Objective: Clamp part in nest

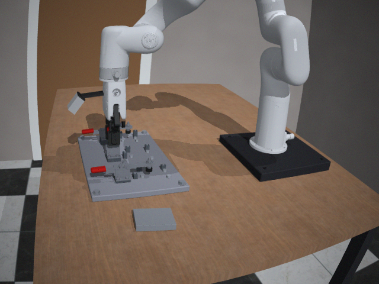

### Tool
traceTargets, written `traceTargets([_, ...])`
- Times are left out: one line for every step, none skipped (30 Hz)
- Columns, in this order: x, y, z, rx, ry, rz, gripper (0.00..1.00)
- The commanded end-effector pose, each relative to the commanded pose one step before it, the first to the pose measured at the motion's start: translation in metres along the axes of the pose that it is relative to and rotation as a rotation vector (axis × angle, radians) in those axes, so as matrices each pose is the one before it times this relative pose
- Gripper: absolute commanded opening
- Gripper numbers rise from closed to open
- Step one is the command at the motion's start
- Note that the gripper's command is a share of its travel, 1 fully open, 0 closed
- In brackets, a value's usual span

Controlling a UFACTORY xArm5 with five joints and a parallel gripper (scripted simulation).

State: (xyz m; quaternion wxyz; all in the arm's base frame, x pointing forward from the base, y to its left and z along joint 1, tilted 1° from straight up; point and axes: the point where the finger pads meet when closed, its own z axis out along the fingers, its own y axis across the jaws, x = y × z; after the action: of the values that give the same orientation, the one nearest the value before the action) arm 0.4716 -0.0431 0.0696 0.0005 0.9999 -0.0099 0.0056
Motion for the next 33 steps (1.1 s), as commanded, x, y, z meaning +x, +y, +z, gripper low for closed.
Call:
traceTargets([0.00394, -0.00011, -0.00375, -0.00079, 0.01152, -0.00100, 0.47])
traceTargets([0.00000, 0.00000, 0.00000, 0.00000, 0.00000, 0.00000, 0.47])
traceTargets([0.00000, 0.00000, 0.00000, 0.00000, 0.00000, 0.00000, 0.47])
traceTargets([0.00000, 0.00000, 0.00000, 0.00000, 0.00000, 0.00000, 0.47])
traceTargets([0.00000, 0.00000, 0.00000, 0.00000, 0.00000, 0.00000, 0.47])
traceTargets([0.00000, 0.00000, 0.00000, 0.00000, 0.00000, 0.00000, 0.47])
traceTargets([0.00000, 0.00000, 0.00000, 0.00000, 0.00000, 0.00000, 0.47])
traceTargets([0.00000, 0.00000, 0.00000, 0.00000, 0.00000, 0.00000, 0.47])
traceTargets([0.00000, 0.00000, 0.00000, 0.00000, 0.00000, 0.00000, 0.47])
traceTargets([0.00000, 0.00000, 0.00000, 0.00000, 0.00000, 0.00000, 0.47])
traceTargets([0.00000, 0.00000, 0.00000, 0.00000, 0.00000, 0.00000, 0.47])
traceTargets([0.00000, 0.00000, 0.00000, 0.00000, 0.00000, 0.00000, 0.47])
traceTargets([0.00000, 0.00000, 0.00000, 0.00000, 0.00000, 0.00000, 0.47])
traceTargets([0.00000, 0.00000, 0.00000, 0.00000, 0.00000, 0.00000, 0.47])
traceTargets([0.00000, 0.00000, 0.00000, 0.00000, 0.00000, 0.00000, 0.47])
traceTargets([0.00000, 0.00000, 0.00000, 0.00000, 0.00000, 0.00000, 0.47])
traceTargets([0.00000, 0.00000, 0.00000, 0.00000, 0.00000, 0.00000, 0.47])
traceTargets([0.00000, 0.00000, 0.00000, 0.00000, 0.00000, 0.00000, 0.47])
traceTargets([0.00000, 0.00000, 0.00000, 0.00000, 0.00000, 0.00000, 0.47])
traceTargets([0.00000, 0.00000, 0.00000, 0.00000, 0.00000, 0.00000, 0.47])
traceTargets([0.00000, 0.00000, 0.00000, 0.00000, 0.00000, 0.00000, 0.47])
traceTargets([0.00000, 0.00000, 0.00000, 0.00000, 0.00000, 0.00000, 0.47])
traceTargets([0.00000, 0.00000, 0.00000, 0.00000, 0.00000, 0.00000, 0.47])
traceTargets([0.00000, 0.00000, 0.00000, 0.00000, 0.00000, 0.00000, 0.47])
traceTargets([0.00000, 0.00000, 0.00000, 0.00000, 0.00000, 0.00000, 0.47])
traceTargets([0.00000, 0.00000, -0.00003, 0.00000, 0.00000, 0.00000, 0.47])
traceTargets([0.00000, 0.00000, -0.00019, 0.00000, 0.00000, 0.00000, 0.47])
traceTargets([0.00000, 0.00000, -0.00048, 0.00000, 0.00000, 0.00000, 0.47])
traceTargets([0.00000, -0.00001, -0.00087, 0.00000, 0.00000, 0.00000, 0.47])
traceTargets([0.00000, -0.00001, -0.00131, 0.00000, 0.00000, 0.00000, 0.47])
traceTargets([-0.00001, -0.00001, -0.00179, 0.00000, 0.00000, 0.00000, 0.47])
traceTargets([0.00001, -0.00002, -0.00226, 0.00000, 0.00000, 0.00000, 0.47])
traceTargets([0.00000, -0.00002, -0.00272, 0.00000, 0.00000, 0.00000, 0.47])
